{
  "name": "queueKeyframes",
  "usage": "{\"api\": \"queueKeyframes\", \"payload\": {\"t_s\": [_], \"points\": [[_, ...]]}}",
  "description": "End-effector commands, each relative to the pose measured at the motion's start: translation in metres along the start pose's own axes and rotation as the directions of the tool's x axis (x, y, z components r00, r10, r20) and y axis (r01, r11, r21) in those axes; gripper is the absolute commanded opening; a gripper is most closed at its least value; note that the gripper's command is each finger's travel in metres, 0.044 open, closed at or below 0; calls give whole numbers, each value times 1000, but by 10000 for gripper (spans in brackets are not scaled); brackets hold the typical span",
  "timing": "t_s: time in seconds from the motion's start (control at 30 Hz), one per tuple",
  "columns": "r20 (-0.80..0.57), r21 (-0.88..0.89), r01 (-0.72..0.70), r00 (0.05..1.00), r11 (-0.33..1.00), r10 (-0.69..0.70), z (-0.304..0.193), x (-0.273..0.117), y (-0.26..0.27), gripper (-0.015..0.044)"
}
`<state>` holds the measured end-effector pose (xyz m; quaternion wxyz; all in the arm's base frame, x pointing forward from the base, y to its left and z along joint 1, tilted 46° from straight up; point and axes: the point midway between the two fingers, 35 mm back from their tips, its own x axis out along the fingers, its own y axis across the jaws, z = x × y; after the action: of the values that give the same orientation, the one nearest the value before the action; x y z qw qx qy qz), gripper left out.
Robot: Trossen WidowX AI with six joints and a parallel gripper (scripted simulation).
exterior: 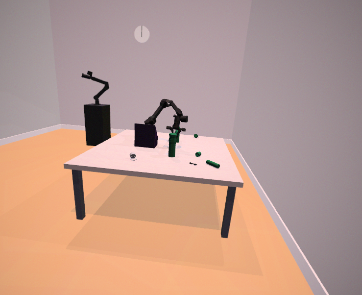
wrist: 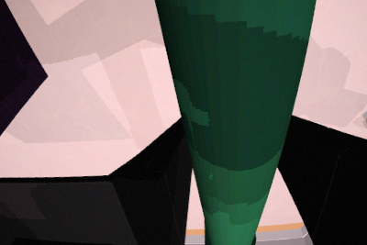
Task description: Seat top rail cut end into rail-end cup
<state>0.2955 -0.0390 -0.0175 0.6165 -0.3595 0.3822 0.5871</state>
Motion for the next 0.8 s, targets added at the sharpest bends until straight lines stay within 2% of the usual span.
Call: {"api": "queueKeyframes", "payload": {"t_s": [0.0,0.77], "points": [[-14,0,7,1000,1000,-7,-6,-4,-2,0],[0,-1,-1,1000,1000,1,-8,0,-1,0]]}}
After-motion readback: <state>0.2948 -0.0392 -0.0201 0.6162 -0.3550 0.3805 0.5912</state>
